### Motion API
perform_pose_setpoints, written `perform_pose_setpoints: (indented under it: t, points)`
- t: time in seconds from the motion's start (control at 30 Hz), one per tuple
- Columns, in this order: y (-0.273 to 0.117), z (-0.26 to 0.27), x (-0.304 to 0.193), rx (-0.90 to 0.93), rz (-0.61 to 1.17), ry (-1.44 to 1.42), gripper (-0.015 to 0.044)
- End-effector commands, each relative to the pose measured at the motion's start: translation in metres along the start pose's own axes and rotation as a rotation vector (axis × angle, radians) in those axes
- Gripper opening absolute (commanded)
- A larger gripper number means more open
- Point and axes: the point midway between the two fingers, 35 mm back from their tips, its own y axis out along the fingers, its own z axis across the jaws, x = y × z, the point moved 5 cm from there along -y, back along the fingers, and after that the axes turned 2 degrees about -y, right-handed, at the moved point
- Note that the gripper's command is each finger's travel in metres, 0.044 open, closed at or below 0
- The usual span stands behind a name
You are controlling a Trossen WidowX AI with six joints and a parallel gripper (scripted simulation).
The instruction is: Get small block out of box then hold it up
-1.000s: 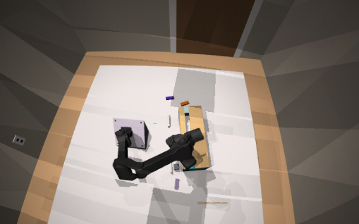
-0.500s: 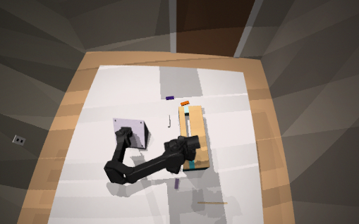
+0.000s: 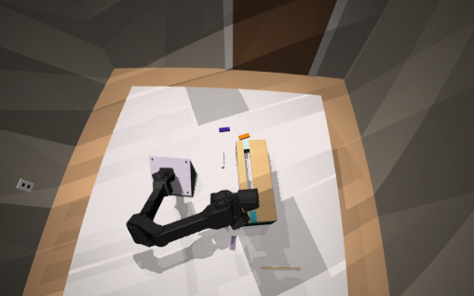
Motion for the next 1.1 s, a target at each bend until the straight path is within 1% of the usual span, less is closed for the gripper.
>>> perform_pose_setpoints:
  t: [0.0,0.37,0.43,1.07]
  points:
    - [-0.0070,-0.0146,0.0101,0.116,0.096,1.028,0.0285]
    - [-0.0105,-0.0227,0.0168,0.152,0.197,1.696,0.0285]
    - [-0.0108,-0.0234,0.0174,0.151,0.212,1.783,0.0285]
    - [-0.0108,-0.0235,0.0175,0.151,0.214,1.794,0.0285]
